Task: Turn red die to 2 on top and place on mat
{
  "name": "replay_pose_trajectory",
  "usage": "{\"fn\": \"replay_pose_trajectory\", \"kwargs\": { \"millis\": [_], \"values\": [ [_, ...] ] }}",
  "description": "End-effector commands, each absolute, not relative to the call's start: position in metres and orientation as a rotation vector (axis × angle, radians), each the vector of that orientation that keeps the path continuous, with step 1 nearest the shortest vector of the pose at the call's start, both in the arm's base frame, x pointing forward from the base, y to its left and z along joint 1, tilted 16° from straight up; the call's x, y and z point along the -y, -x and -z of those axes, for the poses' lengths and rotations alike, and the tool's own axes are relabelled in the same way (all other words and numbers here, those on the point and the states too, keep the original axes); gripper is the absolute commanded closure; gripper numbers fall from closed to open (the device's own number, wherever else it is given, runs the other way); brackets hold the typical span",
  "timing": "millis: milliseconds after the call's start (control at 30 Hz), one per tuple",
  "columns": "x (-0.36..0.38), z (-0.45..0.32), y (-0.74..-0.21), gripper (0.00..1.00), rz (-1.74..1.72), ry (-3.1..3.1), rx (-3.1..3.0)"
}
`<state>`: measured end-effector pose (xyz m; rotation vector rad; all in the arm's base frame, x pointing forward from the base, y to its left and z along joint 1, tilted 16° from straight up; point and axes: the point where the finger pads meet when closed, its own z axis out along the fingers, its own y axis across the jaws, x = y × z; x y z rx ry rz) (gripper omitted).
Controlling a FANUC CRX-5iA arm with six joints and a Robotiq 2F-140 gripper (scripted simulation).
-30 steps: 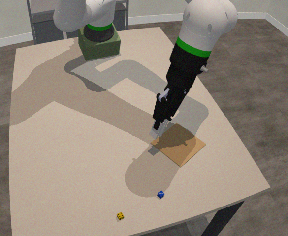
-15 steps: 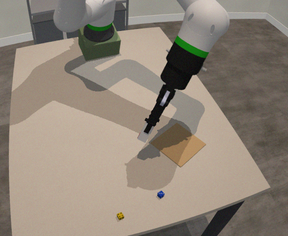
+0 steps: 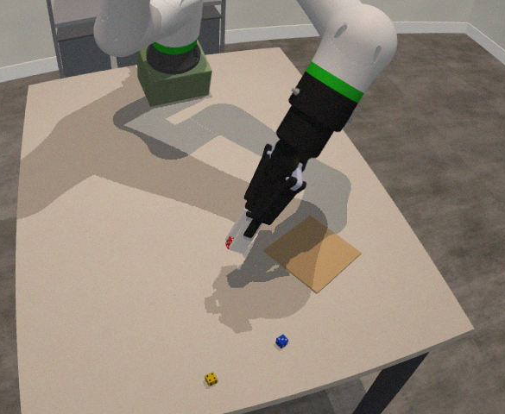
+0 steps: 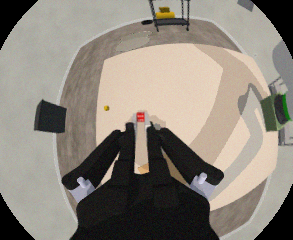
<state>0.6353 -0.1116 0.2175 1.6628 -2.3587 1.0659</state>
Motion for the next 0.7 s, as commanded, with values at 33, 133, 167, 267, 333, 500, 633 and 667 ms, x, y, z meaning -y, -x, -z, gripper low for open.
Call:
{"fn": "replay_pose_trajectory", "kwargs": {
  "millis": [33,133,167,267,333,500,633,667],
  "values": [
    [0.117,-0.221,-0.636,0.84,-1.090,-1.779,2.192],
    [0.122,-0.226,-0.638,0.84,-1.109,-1.886,1.995],
    [0.123,-0.227,-0.638,0.84,-1.112,-1.907,1.952],
    [0.126,-0.230,-0.639,0.84,-1.118,-1.967,1.814],
    [0.127,-0.231,-0.640,0.84,-1.119,-2.000,1.732],
    [0.130,-0.236,-0.642,0.84,-1.113,-2.079,1.486],
    [0.130,-0.239,-0.643,0.84,-1.104,-2.114,1.347],
    [0.130,-0.240,-0.644,0.84,-1.098,-2.130,1.268]
  ]
}}
